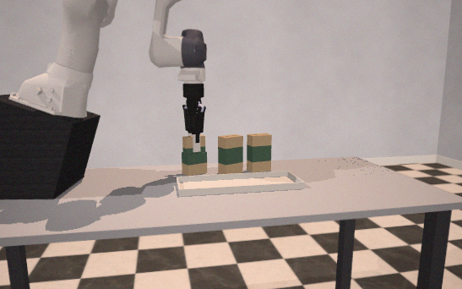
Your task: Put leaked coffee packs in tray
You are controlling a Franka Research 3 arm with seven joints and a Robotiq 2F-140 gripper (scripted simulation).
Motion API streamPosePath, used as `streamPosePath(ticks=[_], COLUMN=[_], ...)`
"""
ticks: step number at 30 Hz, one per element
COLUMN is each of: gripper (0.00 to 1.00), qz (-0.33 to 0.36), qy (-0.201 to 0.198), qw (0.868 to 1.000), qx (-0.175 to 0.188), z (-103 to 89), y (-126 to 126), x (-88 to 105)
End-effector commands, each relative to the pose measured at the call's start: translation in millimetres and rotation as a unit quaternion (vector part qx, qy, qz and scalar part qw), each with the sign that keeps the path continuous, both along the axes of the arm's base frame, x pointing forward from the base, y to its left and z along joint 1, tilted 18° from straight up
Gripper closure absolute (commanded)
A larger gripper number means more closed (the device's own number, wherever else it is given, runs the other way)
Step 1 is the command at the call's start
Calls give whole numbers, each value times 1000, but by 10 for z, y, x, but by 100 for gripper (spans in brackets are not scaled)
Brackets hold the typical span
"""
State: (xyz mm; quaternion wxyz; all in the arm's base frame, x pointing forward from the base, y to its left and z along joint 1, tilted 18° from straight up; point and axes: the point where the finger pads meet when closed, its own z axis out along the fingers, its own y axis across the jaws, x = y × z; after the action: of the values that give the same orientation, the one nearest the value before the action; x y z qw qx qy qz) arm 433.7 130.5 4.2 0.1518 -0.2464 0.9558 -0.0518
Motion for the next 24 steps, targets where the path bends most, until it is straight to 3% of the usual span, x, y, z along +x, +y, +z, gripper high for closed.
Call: streamPosePath(ticks=[1, 19, 24], gripper=[77, 77, 77], qz=[-2, -2, -2], qy=[0, 0, 0], qw=[1000, 1000, 1000], qx=[3, 3, 3], z=[-1, 17, 133], y=[16, 17, 19], x=[3, -3, -41])
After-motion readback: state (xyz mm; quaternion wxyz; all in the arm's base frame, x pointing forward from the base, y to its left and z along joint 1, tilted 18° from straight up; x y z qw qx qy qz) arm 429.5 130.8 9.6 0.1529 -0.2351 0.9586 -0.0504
